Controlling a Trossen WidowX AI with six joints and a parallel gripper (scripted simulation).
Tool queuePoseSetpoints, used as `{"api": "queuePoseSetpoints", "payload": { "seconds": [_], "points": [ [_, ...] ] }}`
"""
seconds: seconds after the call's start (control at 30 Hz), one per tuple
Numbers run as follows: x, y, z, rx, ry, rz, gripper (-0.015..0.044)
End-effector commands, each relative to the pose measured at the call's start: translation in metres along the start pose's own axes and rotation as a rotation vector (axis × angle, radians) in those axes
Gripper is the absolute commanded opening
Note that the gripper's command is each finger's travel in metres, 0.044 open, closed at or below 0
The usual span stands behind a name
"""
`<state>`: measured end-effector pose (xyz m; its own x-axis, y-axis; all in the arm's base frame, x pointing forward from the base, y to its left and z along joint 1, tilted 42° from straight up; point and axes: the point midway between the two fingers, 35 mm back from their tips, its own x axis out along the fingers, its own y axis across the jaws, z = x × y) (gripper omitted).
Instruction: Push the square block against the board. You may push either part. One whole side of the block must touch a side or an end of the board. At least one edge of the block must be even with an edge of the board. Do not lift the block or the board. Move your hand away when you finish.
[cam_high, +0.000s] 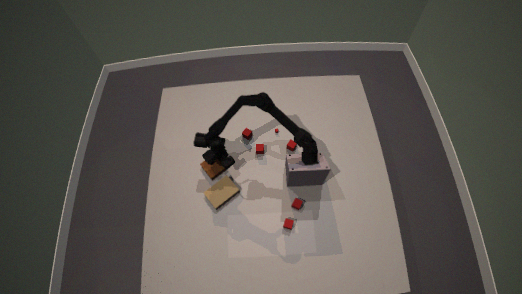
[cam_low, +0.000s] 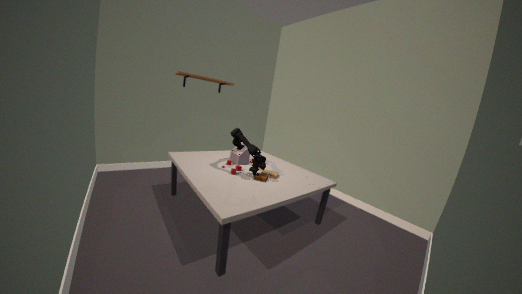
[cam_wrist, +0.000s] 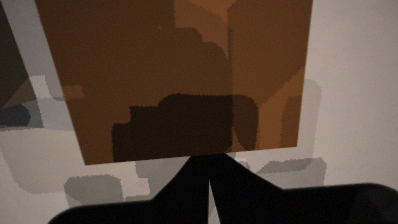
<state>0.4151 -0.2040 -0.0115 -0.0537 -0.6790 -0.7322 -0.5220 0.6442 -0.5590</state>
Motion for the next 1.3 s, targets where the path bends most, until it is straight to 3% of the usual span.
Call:
{"api": "queuePoseSetpoints", "payload": {
  "seconds": [0.0,0.53,1.27],
  "points": [
    [0.005,0.006,0.005,-0.007,0.002,0.012,0.0000],
    [0.005,0.008,0.015,-0.006,0.002,0.012,0.0000],
    [0.005,0.002,-0.018,-0.007,0.003,0.011,0.0000]
  ]
}}
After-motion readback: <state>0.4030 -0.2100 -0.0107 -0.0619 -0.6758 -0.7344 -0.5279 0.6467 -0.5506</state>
